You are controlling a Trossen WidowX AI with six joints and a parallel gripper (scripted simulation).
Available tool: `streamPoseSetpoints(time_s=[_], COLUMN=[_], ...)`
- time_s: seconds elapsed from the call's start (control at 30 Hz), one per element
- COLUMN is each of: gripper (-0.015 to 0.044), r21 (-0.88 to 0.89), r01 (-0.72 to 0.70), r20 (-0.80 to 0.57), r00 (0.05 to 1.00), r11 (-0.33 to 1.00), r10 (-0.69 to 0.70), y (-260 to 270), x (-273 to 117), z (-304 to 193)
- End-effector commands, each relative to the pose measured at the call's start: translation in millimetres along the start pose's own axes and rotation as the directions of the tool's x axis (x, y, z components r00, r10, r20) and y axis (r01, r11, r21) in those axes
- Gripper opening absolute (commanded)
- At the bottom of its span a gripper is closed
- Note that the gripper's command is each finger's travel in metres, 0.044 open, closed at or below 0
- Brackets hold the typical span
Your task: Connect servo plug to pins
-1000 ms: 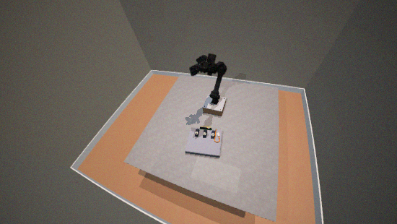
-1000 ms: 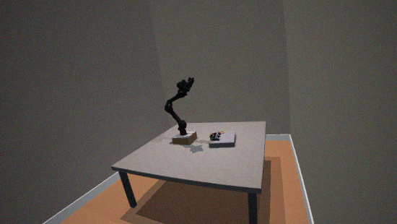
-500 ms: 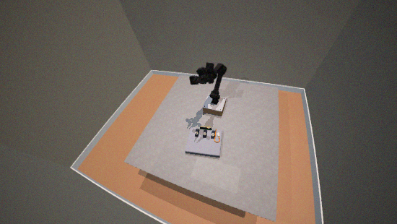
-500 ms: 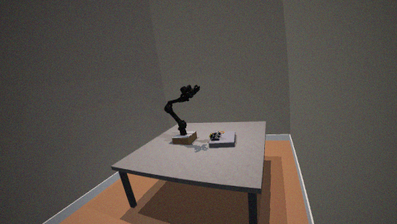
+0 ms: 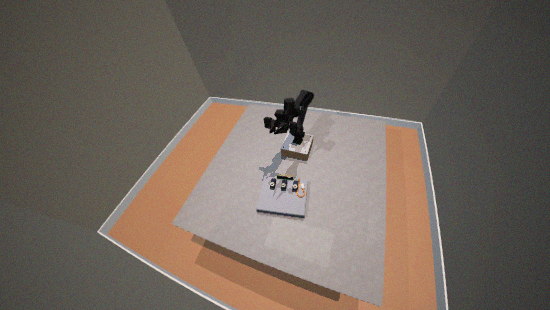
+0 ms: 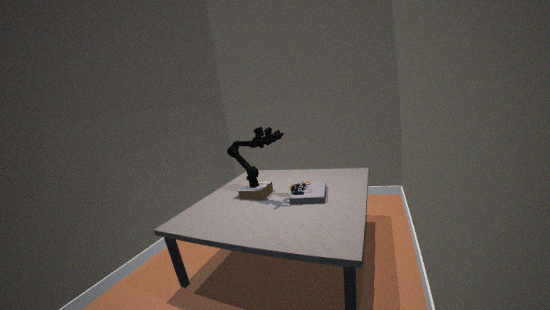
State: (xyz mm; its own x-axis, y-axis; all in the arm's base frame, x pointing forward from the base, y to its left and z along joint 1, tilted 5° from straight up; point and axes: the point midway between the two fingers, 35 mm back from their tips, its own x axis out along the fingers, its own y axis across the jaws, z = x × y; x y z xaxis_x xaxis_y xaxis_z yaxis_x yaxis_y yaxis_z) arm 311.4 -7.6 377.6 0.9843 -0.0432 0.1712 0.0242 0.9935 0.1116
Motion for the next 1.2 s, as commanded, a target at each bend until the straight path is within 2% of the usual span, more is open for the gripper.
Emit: streamPoseSetpoints(time_s=[0.0, 0.17, 0.53, 0.87, 1.17], gripper=[0.0115, 0.0115, 0.0115, 0.0115, 0.0115], r21=[-0.067, -0.055, 0.252, 0.488, 0.616], r01=[-0.025, -0.043, 0.012, 0.162, 0.357], r20=[-0.07, -0.133, -0.303, -0.46, -0.591], r00=[0.997, 0.991, 0.951, 0.883, 0.798], r11=[0.997, 0.998, 0.968, 0.857, 0.702], r10=[0.021, 0.035, 0.067, 0.095, 0.114], y=[2, 4, 19, 34, 49], x=[-3, -2, 18, 31, 39], z=[-31, -51, -83, -116, -147])
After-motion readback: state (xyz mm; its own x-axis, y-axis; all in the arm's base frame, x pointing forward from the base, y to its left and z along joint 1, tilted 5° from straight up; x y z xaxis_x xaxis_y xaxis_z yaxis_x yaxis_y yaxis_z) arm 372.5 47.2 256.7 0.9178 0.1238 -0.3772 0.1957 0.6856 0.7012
